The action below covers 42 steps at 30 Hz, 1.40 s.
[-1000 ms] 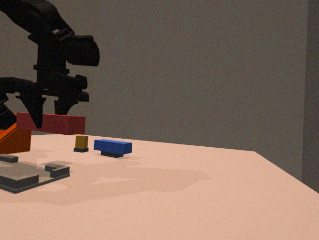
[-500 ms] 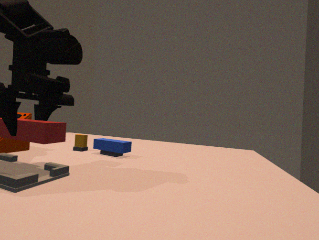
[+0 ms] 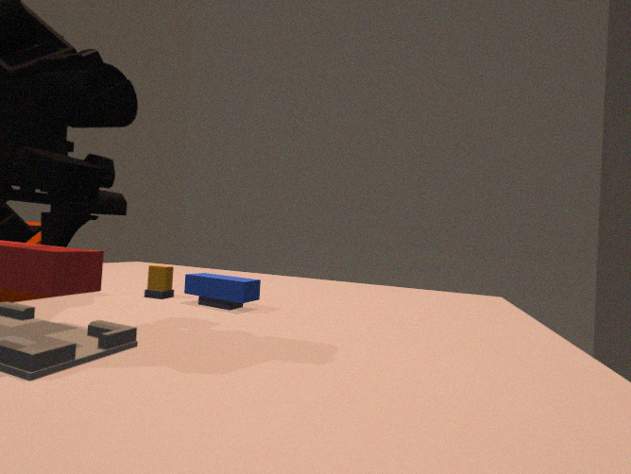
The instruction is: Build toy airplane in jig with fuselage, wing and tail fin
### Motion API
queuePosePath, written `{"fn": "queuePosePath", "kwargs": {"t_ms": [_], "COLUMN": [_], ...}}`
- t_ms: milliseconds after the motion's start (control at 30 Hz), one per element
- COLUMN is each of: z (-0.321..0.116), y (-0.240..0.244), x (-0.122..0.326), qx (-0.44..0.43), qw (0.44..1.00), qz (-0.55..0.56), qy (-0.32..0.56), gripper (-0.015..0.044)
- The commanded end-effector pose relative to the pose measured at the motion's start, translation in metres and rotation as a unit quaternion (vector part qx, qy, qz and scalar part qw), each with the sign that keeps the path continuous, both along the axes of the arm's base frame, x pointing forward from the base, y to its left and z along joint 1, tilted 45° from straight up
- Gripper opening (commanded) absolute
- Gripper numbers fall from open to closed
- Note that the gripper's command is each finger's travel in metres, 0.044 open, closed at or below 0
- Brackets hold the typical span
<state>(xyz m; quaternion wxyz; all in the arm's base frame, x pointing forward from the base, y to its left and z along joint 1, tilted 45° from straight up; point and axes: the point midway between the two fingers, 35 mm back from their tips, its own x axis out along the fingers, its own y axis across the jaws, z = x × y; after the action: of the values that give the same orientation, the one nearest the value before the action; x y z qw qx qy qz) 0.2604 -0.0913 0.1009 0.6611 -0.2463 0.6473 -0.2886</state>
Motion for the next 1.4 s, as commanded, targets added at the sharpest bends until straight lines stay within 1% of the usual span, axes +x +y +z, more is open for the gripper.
{"fn": "queuePosePath", "kwargs": {"t_ms": [0,900,1367], "z": [0.004,0.006,-0.009], "y": [-0.001,-0.002,-0.017], "x": [0.0,0.001,0.001], "qx": [-0.003,-0.003,-0.002], "qw": [1.0,1.0,1.0], "qz": [0.002,0.002,0.002], "qy": [-0.005,-0.005,-0.006], "gripper": [0.0196,0.0196,0.0196]}}
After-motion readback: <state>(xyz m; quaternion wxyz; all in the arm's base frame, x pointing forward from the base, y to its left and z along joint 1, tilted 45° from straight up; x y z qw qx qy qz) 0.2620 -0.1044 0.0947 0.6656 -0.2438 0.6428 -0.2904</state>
